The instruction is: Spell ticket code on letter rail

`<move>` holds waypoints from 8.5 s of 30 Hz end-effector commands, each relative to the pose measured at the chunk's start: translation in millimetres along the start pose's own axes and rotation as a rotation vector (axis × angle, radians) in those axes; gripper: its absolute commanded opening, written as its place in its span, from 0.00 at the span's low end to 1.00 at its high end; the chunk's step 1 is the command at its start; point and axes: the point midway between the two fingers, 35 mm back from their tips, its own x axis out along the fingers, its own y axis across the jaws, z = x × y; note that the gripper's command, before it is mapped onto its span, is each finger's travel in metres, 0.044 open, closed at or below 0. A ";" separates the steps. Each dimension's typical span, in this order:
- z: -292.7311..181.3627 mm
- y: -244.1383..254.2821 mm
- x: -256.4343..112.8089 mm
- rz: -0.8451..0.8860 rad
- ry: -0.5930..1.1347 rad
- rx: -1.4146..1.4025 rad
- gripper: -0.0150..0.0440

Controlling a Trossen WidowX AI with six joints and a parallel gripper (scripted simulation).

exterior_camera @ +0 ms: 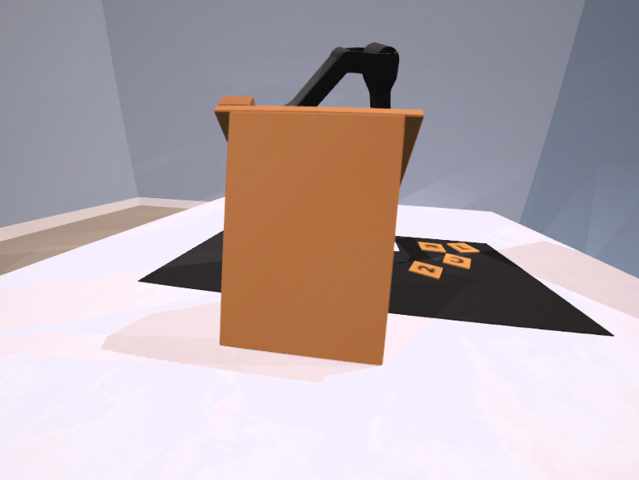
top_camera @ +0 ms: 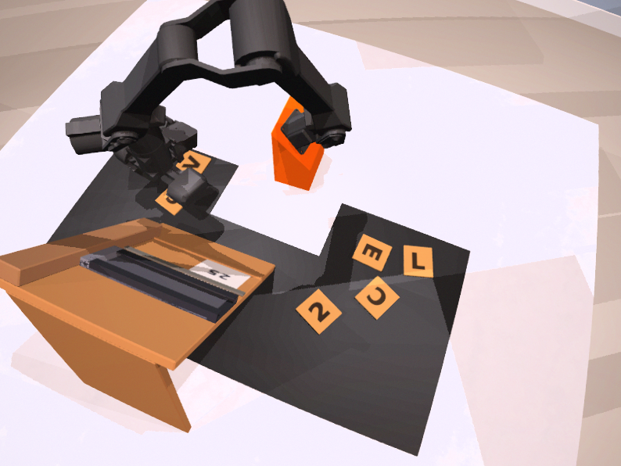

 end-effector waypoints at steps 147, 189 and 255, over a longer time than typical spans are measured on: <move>-17.0 -9.3 -29.9 0.089 0.050 -0.216 0.25; -71.5 -71.2 -127.4 0.534 0.145 -1.188 0.25; -40.9 -361.3 -180.1 1.433 0.227 -3.042 0.25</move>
